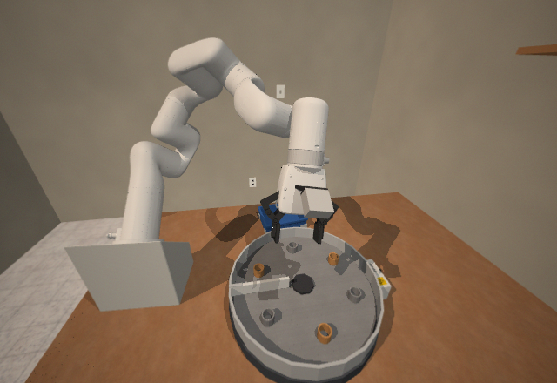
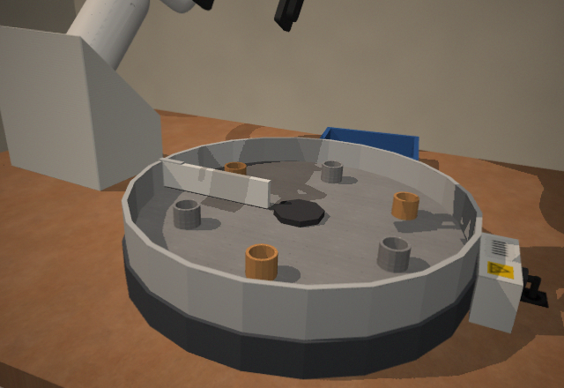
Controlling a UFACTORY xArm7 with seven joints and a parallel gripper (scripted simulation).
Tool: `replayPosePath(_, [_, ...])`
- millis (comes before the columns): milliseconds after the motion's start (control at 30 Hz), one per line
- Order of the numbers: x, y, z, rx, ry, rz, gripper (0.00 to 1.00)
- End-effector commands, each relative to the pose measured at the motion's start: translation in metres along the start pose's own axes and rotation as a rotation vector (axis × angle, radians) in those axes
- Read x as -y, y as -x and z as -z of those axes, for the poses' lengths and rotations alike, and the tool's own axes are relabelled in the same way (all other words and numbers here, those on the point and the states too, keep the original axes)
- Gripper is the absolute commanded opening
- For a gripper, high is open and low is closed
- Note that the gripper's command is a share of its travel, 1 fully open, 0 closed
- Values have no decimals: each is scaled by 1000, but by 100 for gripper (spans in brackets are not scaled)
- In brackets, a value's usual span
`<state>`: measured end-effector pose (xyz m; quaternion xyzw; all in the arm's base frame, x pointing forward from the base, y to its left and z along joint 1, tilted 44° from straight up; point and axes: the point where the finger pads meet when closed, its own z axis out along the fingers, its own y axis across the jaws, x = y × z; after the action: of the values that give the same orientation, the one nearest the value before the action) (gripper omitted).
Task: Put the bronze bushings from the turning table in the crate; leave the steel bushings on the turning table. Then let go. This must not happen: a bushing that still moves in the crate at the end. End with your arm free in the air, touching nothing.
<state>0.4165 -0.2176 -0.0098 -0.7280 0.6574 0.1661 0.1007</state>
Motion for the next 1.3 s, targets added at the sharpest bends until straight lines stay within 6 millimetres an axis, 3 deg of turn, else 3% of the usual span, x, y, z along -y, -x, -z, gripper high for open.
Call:
replayPosePath(0, [0,-2,2,-4,-3,-2,100])
replayPosePath(567, [-1,-1,1,1,-4,-2,100])
replayPosePath(667, [-26,14,-29,130,-36,-1,100])
replayPosePath(967, [-68,56,-77,373,-153,-10,100])
replayPosePath(1267, [-70,58,-79,382,-159,-10,100])
